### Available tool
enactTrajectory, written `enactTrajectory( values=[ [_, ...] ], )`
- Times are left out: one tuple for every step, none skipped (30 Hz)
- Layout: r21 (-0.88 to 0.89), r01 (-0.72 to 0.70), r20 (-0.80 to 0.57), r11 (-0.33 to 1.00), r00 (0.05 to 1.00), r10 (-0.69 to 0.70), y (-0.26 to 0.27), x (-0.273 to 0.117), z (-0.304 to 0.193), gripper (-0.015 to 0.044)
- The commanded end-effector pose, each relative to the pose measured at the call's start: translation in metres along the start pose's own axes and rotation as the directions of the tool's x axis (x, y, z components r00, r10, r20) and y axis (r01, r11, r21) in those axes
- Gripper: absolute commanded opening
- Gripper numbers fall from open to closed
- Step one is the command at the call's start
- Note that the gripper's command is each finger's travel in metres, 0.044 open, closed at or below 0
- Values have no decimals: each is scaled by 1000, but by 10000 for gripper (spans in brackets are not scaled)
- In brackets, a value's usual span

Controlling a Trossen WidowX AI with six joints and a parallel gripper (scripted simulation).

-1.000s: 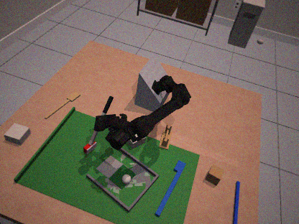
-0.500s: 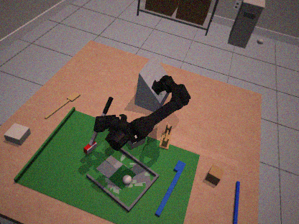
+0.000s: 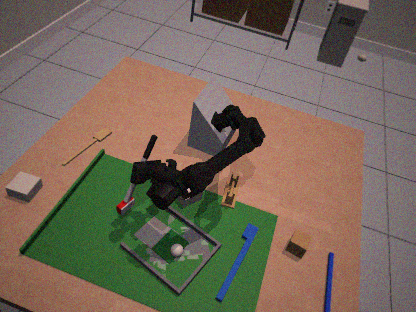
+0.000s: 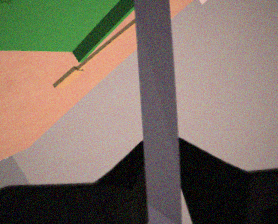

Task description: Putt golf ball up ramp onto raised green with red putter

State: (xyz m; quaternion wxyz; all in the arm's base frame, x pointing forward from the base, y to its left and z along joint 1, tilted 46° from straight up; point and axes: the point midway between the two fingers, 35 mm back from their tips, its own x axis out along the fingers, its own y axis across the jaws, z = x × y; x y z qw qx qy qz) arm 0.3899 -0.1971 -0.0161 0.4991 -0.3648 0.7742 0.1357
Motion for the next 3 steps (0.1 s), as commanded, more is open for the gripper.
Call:
enactTrajectory(
  values=[
    [6, -1, -1, 1000, 1000, 1, -1, 1, -2, 0],
    [6, -1, -1, 1000, 1000, 1, -1, 1, -2, 0],
    [6, -1, -1, 1000, 1000, 1, -1, 1, -2, 0]
  ],
)
